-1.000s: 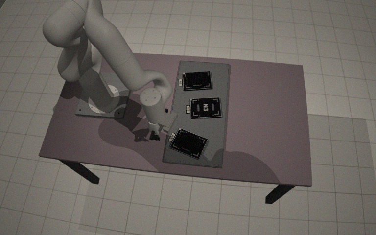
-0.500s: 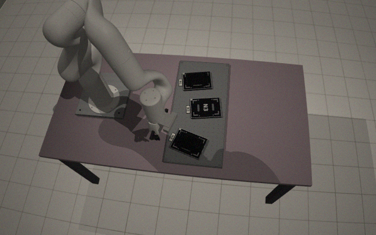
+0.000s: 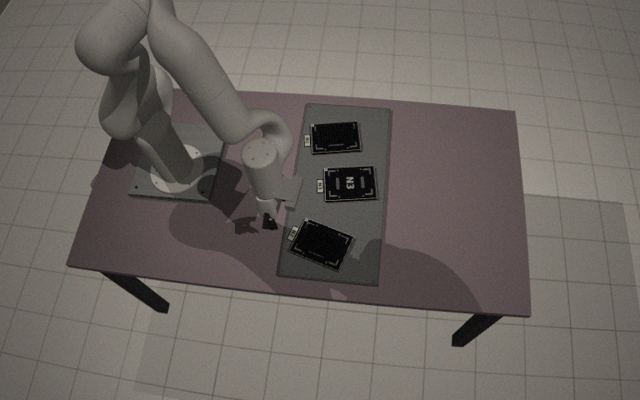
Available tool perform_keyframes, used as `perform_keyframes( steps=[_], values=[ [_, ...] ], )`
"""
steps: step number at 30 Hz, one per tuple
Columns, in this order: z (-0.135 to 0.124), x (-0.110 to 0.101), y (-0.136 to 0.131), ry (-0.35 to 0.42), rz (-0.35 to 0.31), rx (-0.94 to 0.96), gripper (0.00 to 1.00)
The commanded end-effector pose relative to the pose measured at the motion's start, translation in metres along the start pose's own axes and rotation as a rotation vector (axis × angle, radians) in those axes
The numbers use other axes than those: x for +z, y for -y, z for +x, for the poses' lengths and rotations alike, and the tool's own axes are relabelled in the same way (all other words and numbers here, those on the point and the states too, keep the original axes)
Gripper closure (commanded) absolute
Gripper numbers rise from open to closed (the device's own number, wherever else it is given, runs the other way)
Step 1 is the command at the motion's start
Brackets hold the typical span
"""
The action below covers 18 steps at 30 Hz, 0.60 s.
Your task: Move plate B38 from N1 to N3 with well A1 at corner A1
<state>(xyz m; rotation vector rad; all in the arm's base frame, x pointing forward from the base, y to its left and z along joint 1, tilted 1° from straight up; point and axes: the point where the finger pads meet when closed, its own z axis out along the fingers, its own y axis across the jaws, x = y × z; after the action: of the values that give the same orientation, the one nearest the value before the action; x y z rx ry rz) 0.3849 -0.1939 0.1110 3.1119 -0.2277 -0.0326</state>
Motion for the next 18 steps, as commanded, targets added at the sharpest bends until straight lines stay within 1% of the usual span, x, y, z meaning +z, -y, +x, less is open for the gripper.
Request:
perform_keyframes(
  steps=[1, 6, 9, 11, 18],
  values=[
    [0.0, -0.001, 0.02, -0.004, 0.004, -0.133, 0.0],
    [-0.002, -0.001, 0.045, -0.004, 0.004, -0.278, 0.0],
    [-0.003, -0.001, 0.06, -0.004, 0.004, -0.278, 0.0],
    [-0.003, -0.001, 0.06, -0.004, 0.004, -0.278, 0.0],
    [-0.005, -0.001, 0.095, -0.004, 0.004, -0.278, 0.0]
  ],
)
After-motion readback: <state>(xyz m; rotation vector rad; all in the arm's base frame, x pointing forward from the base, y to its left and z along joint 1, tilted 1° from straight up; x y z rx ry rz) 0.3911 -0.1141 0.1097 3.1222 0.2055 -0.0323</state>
